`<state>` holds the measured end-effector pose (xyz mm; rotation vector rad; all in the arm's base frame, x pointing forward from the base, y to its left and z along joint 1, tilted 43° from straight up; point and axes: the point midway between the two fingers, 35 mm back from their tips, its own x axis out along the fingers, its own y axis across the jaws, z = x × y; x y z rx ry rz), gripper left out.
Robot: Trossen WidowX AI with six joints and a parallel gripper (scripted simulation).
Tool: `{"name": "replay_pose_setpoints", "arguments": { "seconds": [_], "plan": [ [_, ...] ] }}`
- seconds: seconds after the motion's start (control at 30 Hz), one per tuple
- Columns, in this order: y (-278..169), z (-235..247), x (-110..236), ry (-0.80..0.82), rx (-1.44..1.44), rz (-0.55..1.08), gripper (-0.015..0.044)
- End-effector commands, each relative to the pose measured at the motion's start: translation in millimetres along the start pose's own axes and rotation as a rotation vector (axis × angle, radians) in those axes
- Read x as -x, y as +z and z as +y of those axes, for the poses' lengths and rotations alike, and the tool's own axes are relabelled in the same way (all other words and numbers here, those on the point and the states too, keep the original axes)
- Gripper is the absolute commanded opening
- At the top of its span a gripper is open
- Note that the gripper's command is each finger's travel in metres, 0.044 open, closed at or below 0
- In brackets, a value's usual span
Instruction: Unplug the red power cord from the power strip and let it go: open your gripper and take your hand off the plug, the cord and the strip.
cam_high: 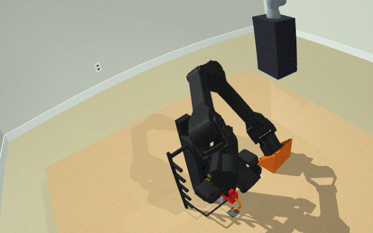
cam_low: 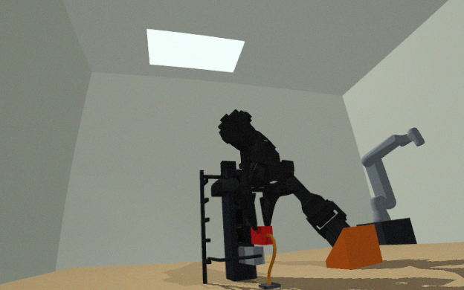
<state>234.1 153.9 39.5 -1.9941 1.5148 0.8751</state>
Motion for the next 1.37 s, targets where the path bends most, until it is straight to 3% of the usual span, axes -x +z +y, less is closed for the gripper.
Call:
{"name": "replay_pose_setpoints", "arguments": {
  "seconds": [0.0,0.33,0.47,0.63,1.33],
  "plan": [
    [-5,-2,-1,-0.007,-0.006,-0.005,0.0079],
    [-7,-2,-1,-0.008,-0.005,-0.004,0.0341],
    [15,-3,4,-0.008,-0.005,-0.007,0.044],
    [54,-2,11,-0.008,-0.006,-0.009,0.044],
    [54,-2,11,-0.008,-0.006,-0.009,0.044]
  ]
}}
